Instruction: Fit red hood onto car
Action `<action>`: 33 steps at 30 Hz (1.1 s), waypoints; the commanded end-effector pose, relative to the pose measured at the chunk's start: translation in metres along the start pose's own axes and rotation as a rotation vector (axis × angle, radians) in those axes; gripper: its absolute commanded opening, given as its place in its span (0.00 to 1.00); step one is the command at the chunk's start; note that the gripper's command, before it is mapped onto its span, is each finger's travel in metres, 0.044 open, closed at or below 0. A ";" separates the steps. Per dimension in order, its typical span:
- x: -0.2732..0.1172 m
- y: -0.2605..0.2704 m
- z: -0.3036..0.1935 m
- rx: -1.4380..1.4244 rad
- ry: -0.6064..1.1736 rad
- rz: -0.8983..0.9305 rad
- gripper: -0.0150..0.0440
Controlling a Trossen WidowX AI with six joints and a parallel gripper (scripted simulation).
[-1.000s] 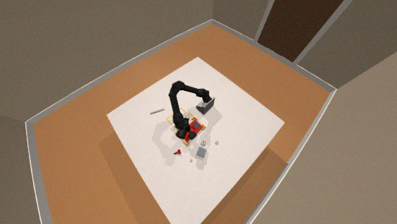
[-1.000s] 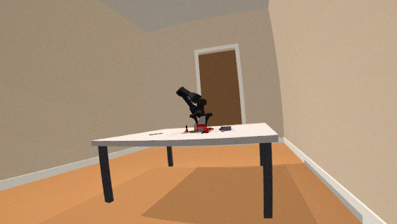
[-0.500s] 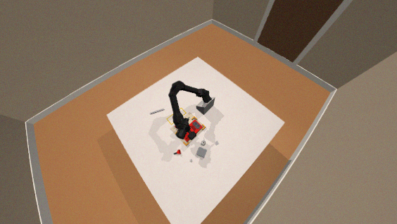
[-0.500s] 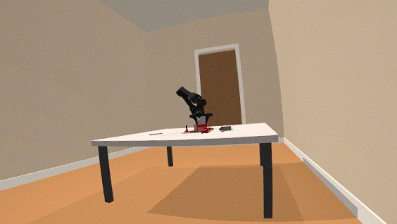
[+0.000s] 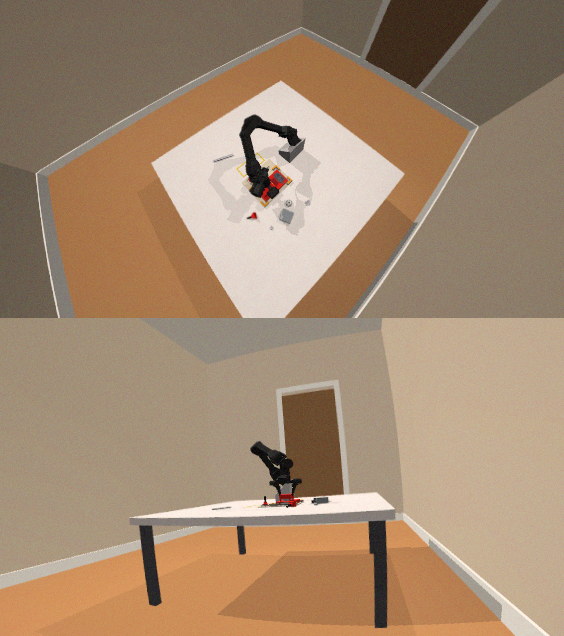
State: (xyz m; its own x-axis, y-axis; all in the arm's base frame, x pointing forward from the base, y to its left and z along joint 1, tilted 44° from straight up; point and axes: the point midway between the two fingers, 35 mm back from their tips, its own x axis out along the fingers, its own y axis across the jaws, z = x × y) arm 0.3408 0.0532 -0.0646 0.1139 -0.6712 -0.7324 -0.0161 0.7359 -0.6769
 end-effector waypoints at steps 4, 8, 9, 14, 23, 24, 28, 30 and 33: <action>0.009 -0.001 -0.001 -0.001 0.006 -0.006 0.25; 0.011 -0.001 -0.001 -0.002 0.007 -0.006 0.25; 0.011 -0.001 -0.001 -0.003 0.007 -0.006 0.25; 0.013 -0.001 -0.001 -0.006 0.007 -0.006 0.25; 0.015 0.000 0.001 -0.016 0.007 -0.005 0.25; 0.015 0.000 0.001 -0.017 0.007 -0.006 0.25; 0.013 0.000 0.001 -0.016 0.004 -0.004 0.25; 0.012 0.001 0.001 -0.016 0.001 -0.003 0.25; 0.004 0.001 0.002 -0.018 -0.013 0.001 0.39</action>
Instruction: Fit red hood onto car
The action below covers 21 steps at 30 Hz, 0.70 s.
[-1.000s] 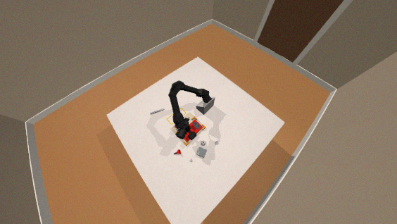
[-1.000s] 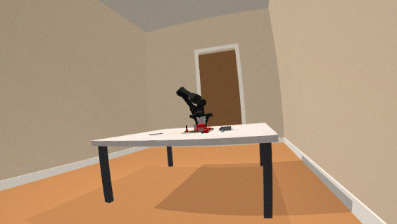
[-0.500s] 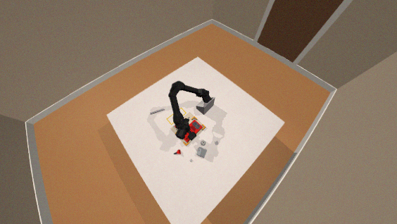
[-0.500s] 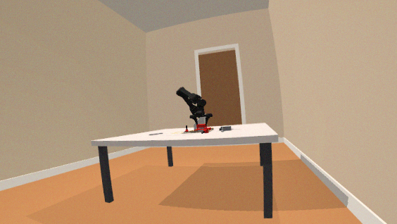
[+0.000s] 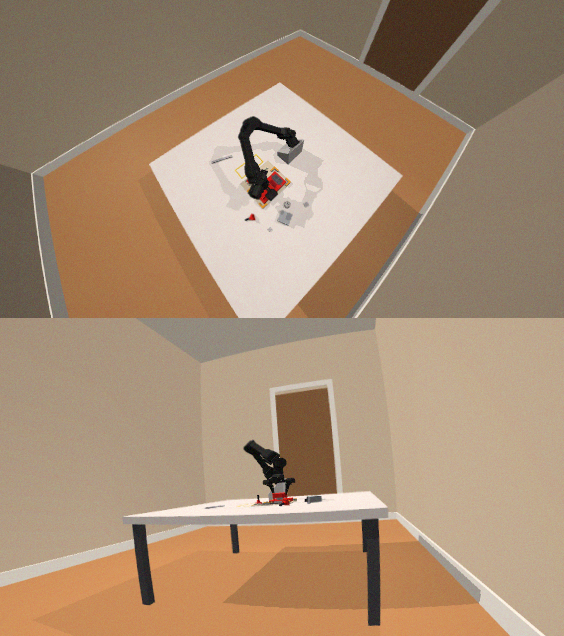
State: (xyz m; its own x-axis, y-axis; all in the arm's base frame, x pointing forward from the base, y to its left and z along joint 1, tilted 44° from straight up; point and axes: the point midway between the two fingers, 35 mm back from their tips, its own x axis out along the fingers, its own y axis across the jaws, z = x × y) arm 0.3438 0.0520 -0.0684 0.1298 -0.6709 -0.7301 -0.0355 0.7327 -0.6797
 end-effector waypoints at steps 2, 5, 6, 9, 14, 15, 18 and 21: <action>0.000 0.000 0.000 0.002 0.003 0.003 0.48; 0.000 0.000 0.000 0.002 0.003 0.003 0.61; 0.000 0.000 0.000 0.002 0.003 0.003 0.65; 0.000 0.000 0.000 0.002 0.003 0.003 0.79; 0.000 0.000 0.000 0.002 0.003 0.003 1.00; 0.000 0.000 0.000 0.002 0.003 0.003 1.00; -0.004 0.000 0.001 0.002 0.006 0.003 1.00; -0.019 0.001 0.003 0.001 0.017 0.005 1.00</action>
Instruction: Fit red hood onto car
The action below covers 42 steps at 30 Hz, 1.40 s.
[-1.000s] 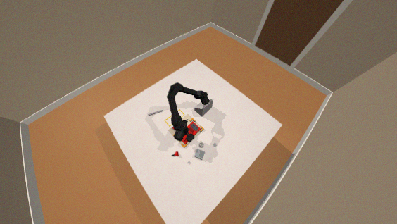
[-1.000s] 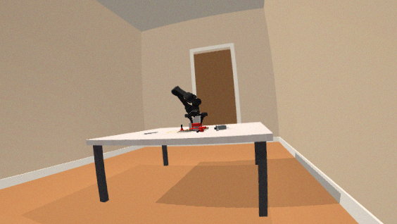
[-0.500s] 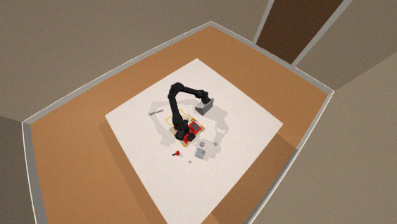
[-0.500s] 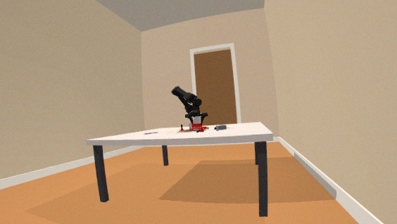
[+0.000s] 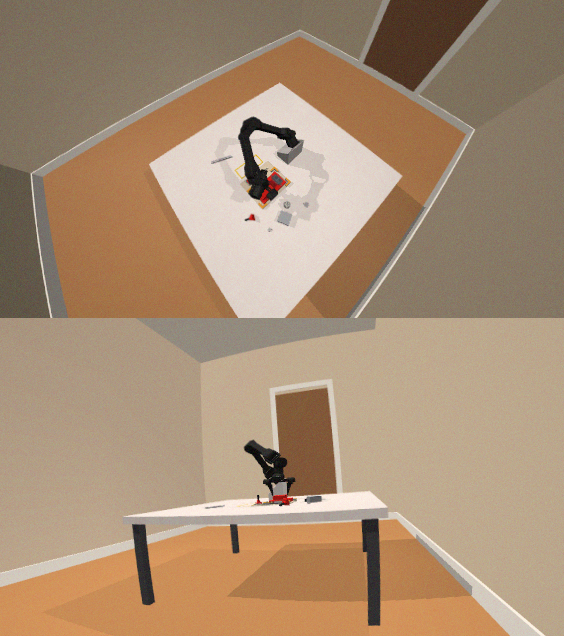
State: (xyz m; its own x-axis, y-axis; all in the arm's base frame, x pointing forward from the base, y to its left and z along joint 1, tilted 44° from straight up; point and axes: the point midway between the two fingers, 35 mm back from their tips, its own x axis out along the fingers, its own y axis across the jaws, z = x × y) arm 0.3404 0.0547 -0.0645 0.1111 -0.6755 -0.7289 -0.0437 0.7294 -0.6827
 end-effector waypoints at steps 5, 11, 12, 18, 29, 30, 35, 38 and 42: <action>-0.055 0.001 0.007 0.010 0.027 0.005 1.00; -0.059 0.001 0.007 0.011 0.030 0.004 1.00; -0.059 0.001 0.007 0.011 0.030 0.004 1.00; -0.059 0.001 0.007 0.011 0.030 0.004 1.00; -0.059 0.001 0.007 0.011 0.030 0.004 1.00; -0.059 0.001 0.007 0.011 0.030 0.004 1.00; -0.059 0.001 0.007 0.011 0.030 0.004 1.00; -0.059 0.001 0.007 0.011 0.030 0.004 1.00; -0.059 0.001 0.007 0.011 0.030 0.004 1.00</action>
